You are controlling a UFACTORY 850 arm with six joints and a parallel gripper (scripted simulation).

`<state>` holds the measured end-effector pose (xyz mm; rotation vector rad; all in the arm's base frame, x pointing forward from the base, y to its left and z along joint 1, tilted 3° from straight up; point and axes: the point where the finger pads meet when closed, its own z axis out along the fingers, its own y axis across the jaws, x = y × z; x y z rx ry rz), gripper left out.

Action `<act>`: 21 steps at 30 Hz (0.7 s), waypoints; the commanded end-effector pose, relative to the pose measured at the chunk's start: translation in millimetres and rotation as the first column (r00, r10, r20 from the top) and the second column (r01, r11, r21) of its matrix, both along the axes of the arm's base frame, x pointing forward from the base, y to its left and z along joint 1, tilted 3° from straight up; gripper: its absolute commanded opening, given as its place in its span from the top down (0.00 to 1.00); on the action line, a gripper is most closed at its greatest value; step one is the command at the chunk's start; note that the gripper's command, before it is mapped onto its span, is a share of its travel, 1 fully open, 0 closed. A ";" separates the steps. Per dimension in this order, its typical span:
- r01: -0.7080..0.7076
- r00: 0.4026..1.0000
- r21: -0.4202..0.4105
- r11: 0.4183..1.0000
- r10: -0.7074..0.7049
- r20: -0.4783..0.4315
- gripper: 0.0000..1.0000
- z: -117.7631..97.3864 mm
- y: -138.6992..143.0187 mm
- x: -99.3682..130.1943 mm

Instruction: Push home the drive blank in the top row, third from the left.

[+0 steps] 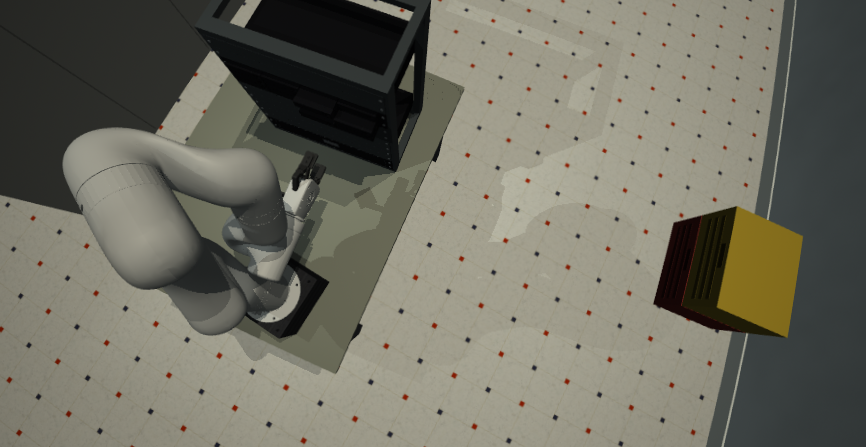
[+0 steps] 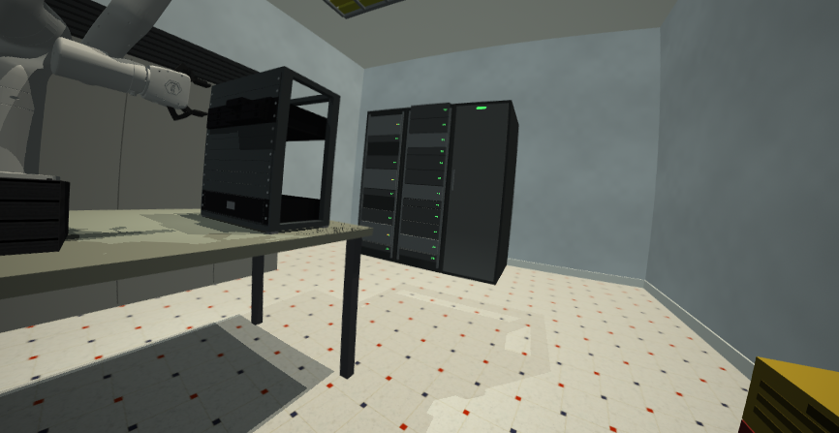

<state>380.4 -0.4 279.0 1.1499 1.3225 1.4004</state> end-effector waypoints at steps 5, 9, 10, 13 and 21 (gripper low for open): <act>0.000 1.000 0.000 1.000 0.000 0.001 0.00 4.8 9.2 -9.9; 0.000 1.000 0.000 1.000 0.000 0.001 0.00 11.8 24.0 -25.9; 0.000 1.000 0.000 1.000 0.000 0.001 0.00 13.0 26.4 -28.5; 0.000 1.000 0.000 1.000 0.000 0.001 0.00 14.6 29.6 -32.0; 0.000 1.000 0.000 1.000 0.000 0.001 0.00 14.6 29.7 -32.1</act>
